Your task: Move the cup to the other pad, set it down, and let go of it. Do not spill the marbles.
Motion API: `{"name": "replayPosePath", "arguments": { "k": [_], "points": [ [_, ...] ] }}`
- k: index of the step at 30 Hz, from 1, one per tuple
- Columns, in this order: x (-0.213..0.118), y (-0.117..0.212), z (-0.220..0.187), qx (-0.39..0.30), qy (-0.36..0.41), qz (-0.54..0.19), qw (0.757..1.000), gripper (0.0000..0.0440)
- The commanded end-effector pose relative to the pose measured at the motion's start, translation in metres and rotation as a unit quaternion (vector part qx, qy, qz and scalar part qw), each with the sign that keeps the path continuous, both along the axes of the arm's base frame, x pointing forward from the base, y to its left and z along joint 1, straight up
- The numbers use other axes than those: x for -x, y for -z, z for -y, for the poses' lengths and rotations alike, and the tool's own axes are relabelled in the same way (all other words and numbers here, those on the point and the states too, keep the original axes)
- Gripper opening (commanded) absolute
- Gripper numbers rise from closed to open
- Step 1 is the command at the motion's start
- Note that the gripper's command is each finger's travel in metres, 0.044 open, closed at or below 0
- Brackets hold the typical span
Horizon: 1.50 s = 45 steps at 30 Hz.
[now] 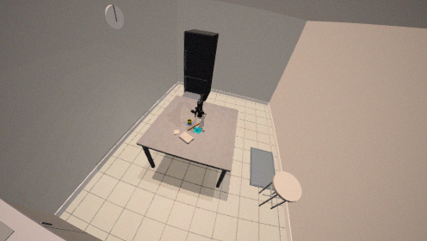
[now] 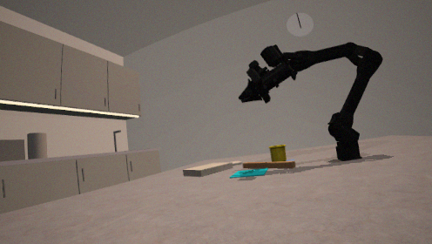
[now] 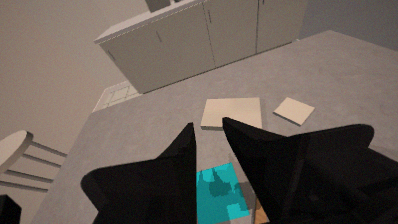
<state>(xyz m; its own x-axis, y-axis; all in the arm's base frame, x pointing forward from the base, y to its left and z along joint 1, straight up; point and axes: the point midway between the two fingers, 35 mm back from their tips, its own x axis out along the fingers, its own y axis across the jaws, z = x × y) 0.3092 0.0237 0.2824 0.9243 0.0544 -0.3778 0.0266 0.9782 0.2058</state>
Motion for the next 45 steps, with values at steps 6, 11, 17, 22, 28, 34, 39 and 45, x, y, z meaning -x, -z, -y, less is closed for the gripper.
{"name": "replayPosePath", "arguments": {
  "k": [6,11,17,22,28,34,39,45],
  "points": [
    [0.004,0.012,-0.007,-0.019,0.003,-0.076,0.997,0.0117],
    [0.007,0.019,-0.010,-0.022,0.005,-0.118,0.993,0.0111],
    [0.011,0.027,-0.011,-0.021,0.007,-0.170,0.985,0.0112],
    [0.016,0.034,-0.012,-0.017,0.010,-0.211,0.977,0.0125],
    [0.023,0.040,-0.011,-0.009,0.013,-0.260,0.966,0.0137],
    [0.029,0.046,-0.009,0.000,0.015,-0.307,0.952,0.0141],
    [0.035,0.050,-0.006,0.008,0.017,-0.345,0.939,0.0140],
    [0.041,0.055,-0.002,0.020,0.018,-0.388,0.921,0.0131]
  ]
}}
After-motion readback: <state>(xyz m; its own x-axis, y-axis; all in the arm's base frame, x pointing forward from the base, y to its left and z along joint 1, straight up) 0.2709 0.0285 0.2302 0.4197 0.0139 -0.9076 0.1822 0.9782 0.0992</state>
